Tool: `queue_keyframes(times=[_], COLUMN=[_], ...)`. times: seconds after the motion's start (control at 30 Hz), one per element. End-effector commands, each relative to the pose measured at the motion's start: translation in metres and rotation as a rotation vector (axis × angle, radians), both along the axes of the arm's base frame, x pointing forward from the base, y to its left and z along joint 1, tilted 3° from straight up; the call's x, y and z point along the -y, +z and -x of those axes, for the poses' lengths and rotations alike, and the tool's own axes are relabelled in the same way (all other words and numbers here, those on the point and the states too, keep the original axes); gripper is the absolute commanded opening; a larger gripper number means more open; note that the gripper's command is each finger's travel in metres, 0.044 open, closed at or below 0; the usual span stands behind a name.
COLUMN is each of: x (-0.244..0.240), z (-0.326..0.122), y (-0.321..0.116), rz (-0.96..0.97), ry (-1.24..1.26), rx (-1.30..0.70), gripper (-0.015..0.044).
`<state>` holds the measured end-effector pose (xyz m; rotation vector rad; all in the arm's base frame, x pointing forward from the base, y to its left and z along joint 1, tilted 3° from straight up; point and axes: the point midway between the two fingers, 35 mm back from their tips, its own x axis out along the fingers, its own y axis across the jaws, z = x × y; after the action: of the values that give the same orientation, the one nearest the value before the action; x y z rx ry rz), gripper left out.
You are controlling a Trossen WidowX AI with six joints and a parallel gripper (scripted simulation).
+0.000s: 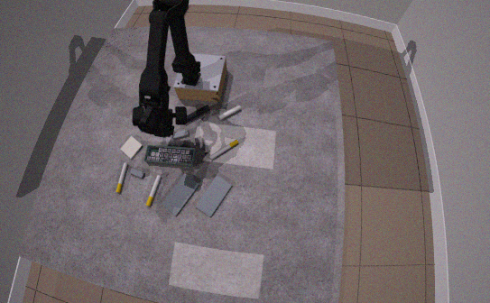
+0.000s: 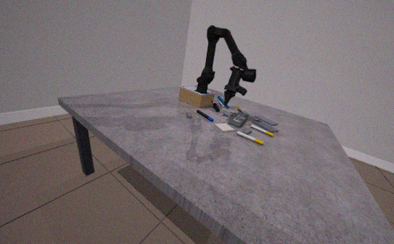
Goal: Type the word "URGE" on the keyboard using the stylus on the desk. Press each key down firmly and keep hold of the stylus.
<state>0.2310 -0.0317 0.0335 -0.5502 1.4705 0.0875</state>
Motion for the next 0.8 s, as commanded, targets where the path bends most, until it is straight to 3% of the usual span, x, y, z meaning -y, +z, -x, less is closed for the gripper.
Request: queue_keyframes(times=[0.0, 0.77], x=[-0.005, -0.054], z=[-0.007, -0.052], y=[0.004, 0.028], rz=[0.061, 0.456], ry=[0.085, 0.614], rx=[-0.063, -0.425], gripper=[0.0, 0.0])
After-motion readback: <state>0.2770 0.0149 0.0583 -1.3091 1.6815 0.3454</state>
